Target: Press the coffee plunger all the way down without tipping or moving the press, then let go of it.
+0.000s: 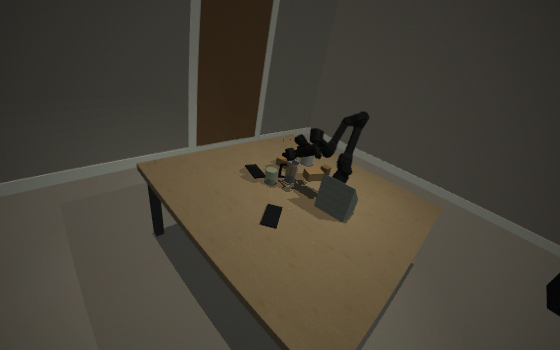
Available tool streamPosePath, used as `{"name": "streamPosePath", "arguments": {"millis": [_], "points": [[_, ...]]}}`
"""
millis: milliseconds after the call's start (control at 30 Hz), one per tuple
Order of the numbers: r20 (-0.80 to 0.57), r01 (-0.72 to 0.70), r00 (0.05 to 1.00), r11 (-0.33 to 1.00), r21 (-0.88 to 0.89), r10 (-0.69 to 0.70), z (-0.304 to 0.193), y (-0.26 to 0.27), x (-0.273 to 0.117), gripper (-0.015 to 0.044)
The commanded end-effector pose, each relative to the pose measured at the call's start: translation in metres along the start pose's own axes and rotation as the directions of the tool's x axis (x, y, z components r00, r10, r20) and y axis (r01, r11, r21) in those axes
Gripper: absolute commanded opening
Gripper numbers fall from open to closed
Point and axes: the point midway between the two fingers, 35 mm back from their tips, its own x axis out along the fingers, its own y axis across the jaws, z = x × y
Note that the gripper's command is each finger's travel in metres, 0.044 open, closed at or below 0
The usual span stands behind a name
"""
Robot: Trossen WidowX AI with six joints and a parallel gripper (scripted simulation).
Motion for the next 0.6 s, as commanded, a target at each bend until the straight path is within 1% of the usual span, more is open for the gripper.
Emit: {"name": "streamPosePath", "arguments": {"millis": [0, 100, 233, 500, 567], "points": [[0.019, -0.013, 1.0, 0.999, 0.039, 0.012, 0.006, 0.001, 0.0, 0.044], [0.055, -0.038, 0.998, 0.999, 0.039, 0.035, 0.017, 0.006, -0.003, 0.044], [0.033, -0.039, 0.999, 0.999, 0.036, 0.038, 0.025, 0.008, -0.011, 0.044], [-0.015, -0.01, 1.0, 1.0, -0.001, 0.01, 0.052, -0.009, -0.061, 0.044], [-0.016, -0.004, 1.0, 1.0, -0.006, 0.004, 0.054, -0.012, -0.066, 0.044]]}}
